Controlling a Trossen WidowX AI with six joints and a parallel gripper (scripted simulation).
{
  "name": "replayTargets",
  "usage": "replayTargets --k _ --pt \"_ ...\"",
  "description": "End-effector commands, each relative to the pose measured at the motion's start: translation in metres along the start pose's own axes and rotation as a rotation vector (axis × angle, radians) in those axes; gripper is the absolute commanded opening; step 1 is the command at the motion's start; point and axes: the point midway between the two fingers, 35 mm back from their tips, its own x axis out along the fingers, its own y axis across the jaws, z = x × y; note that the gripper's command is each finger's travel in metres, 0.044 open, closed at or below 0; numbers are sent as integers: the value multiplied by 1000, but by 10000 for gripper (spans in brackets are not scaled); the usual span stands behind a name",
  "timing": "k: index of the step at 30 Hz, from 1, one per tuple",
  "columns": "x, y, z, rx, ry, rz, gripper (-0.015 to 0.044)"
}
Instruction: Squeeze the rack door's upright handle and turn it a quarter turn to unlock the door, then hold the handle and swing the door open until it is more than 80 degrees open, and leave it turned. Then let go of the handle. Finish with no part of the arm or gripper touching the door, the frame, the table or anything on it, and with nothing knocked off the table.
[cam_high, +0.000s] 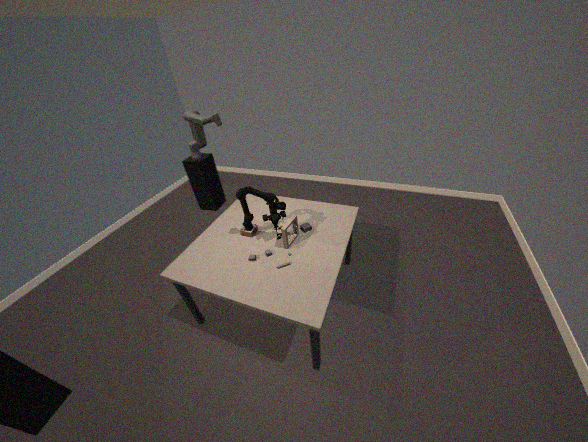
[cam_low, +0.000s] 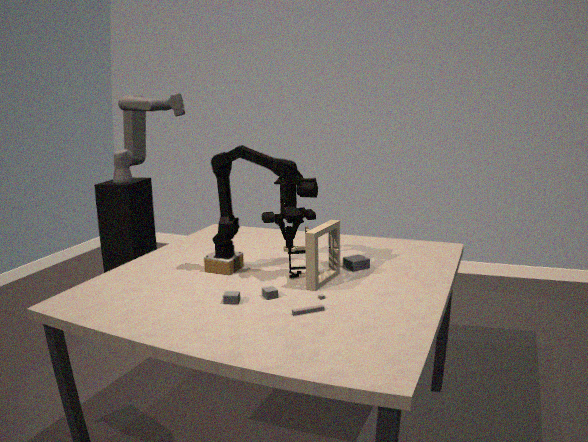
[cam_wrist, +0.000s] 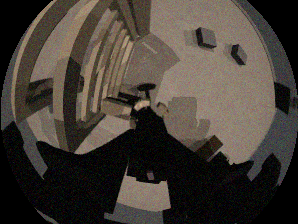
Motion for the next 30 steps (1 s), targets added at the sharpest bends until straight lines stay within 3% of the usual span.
replayTargets --k 1,30 --pt "1 -5 2 -69 -4 5 27" --pt "1 -52 29 -471 -7 0 27"
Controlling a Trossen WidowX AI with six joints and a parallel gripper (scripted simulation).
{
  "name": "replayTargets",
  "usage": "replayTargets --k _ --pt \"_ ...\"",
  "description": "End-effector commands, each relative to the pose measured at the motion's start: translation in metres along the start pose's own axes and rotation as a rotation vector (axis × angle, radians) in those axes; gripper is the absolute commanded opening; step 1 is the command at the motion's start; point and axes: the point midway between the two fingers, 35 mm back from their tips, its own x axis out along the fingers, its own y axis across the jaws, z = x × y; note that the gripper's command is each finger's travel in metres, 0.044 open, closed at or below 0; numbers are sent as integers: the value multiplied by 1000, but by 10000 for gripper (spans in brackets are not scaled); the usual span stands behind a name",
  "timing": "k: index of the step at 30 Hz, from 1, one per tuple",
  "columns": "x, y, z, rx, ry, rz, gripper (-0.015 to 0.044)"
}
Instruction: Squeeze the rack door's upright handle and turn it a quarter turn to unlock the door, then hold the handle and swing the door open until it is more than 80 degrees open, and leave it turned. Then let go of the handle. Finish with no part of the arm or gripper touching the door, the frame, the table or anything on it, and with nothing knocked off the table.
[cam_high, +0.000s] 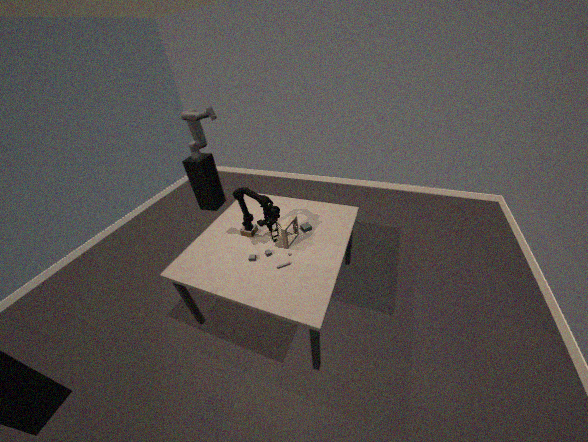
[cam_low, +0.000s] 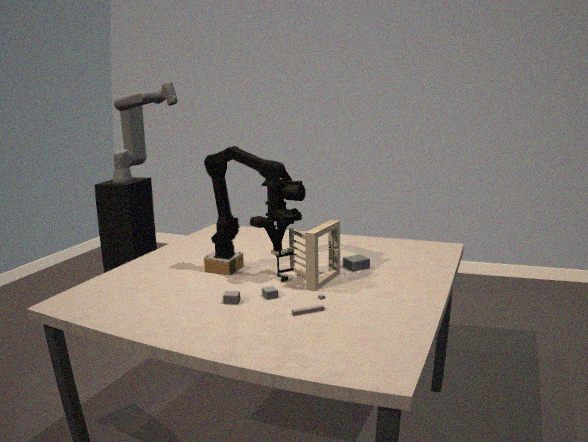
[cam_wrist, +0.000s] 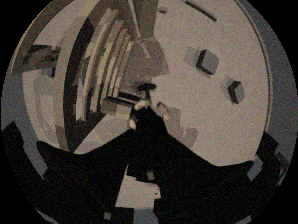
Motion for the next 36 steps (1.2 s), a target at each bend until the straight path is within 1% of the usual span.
replayTargets --k 1,36 --pt "1 -4 2 -56 -4 5 27" --pt "1 -58 33 -519 -6 -1 27"
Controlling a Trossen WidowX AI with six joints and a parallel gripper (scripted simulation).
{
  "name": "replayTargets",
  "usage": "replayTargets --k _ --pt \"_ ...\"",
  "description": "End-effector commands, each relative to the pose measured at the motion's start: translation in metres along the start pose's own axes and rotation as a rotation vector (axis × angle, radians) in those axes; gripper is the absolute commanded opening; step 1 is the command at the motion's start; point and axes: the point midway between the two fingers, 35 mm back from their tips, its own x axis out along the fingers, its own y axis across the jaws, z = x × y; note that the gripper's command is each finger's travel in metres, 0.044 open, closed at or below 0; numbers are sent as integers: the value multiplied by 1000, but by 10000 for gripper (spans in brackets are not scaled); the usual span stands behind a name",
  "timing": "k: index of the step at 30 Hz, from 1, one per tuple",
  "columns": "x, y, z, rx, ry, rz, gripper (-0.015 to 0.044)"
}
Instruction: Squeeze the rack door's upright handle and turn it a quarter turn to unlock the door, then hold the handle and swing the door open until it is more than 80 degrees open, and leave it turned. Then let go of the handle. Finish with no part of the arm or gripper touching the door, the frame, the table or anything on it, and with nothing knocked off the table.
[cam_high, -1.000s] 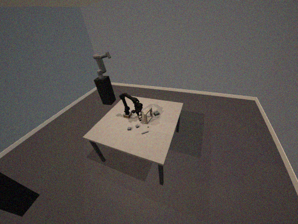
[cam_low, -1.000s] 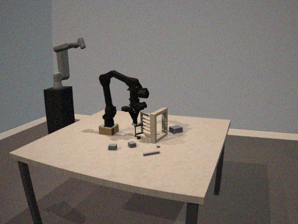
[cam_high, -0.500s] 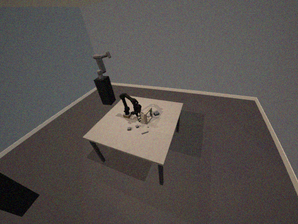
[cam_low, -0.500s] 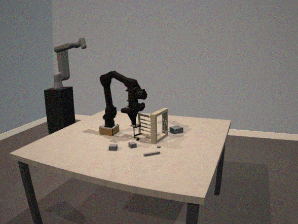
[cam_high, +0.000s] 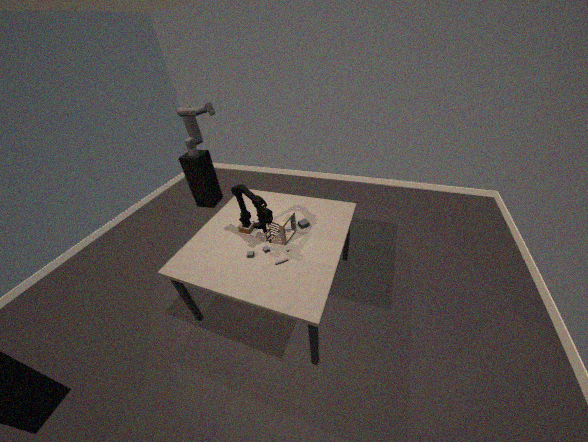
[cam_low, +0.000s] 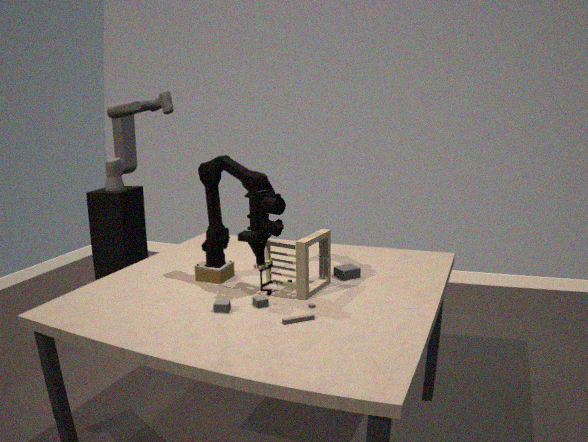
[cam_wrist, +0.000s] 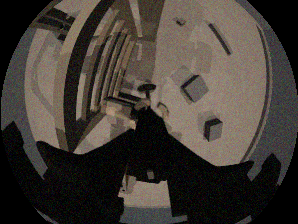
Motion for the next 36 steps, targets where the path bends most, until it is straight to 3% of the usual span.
replayTargets --k 1,17,27,36 --pt "1 -5 2 -58 2 3 27" --pt "1 -11 3 -102 1 3 27" --pt "1 -11 3 -102 1 3 290" --pt "-7 -11 4 -102 1 3 299"
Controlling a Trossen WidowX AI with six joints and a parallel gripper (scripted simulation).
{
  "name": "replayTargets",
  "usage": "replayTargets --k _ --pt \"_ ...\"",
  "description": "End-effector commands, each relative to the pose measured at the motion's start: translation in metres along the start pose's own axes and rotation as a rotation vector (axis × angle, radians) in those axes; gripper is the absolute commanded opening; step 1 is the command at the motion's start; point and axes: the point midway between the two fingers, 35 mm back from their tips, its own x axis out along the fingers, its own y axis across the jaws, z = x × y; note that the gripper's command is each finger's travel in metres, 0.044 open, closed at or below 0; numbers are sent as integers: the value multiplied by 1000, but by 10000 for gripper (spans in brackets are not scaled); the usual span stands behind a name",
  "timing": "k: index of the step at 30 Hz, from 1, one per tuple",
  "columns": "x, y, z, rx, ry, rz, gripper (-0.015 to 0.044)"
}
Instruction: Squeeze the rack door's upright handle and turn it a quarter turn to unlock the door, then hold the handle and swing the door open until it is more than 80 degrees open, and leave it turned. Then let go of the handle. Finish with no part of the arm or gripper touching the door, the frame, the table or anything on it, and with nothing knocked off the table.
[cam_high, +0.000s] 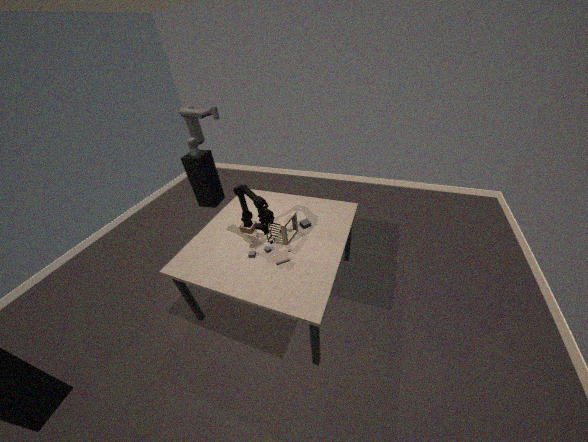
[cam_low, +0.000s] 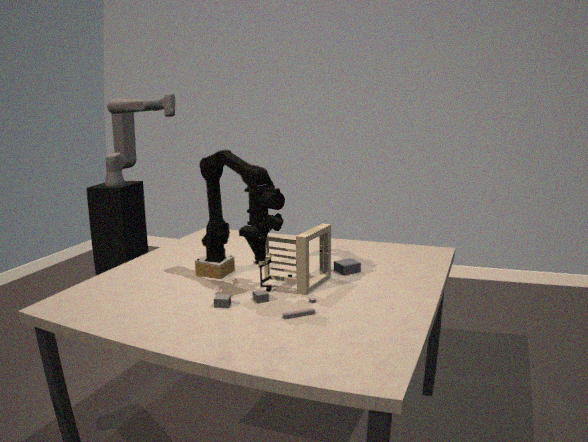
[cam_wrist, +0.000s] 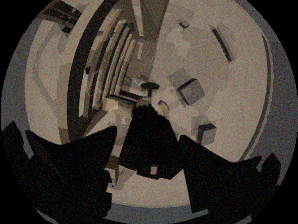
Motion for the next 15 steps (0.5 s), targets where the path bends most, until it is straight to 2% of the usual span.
replayTargets --k 1,15 --pt "-5 0 2 -6 -6 1 299" --pt "-23 -1 3 -6 -6 1 299"
